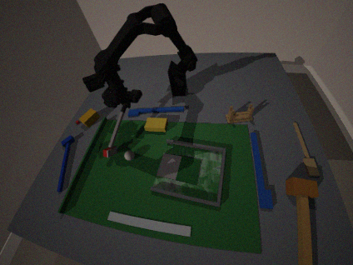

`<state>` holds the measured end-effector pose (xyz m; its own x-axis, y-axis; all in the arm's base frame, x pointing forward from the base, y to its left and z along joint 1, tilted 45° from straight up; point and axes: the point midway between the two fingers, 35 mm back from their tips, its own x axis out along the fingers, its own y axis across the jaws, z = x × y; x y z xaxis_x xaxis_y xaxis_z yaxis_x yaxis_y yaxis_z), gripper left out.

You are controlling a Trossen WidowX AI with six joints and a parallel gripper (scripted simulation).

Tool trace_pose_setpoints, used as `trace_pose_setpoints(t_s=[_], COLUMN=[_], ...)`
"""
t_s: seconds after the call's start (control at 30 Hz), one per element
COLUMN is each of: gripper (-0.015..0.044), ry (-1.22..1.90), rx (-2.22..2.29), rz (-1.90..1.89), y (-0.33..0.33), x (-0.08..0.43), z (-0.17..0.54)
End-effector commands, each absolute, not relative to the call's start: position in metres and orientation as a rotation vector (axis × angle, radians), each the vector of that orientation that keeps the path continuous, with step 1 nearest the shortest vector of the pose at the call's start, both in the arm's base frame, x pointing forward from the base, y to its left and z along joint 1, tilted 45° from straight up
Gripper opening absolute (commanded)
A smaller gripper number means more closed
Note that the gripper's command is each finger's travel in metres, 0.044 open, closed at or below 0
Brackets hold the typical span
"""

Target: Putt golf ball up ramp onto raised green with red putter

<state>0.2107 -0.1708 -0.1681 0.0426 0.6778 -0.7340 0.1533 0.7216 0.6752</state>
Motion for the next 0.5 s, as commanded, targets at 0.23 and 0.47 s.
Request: trace_pose_setpoints(t_s=[0.23,0.47], gripper=[0.0000,0.0000], ry=[1.496,1.496], rx=[0.719,0.721], rz=[0.468,0.472], y=[-0.088,-0.077], x=[0.232,0.231], z=[-0.088,-0.076])
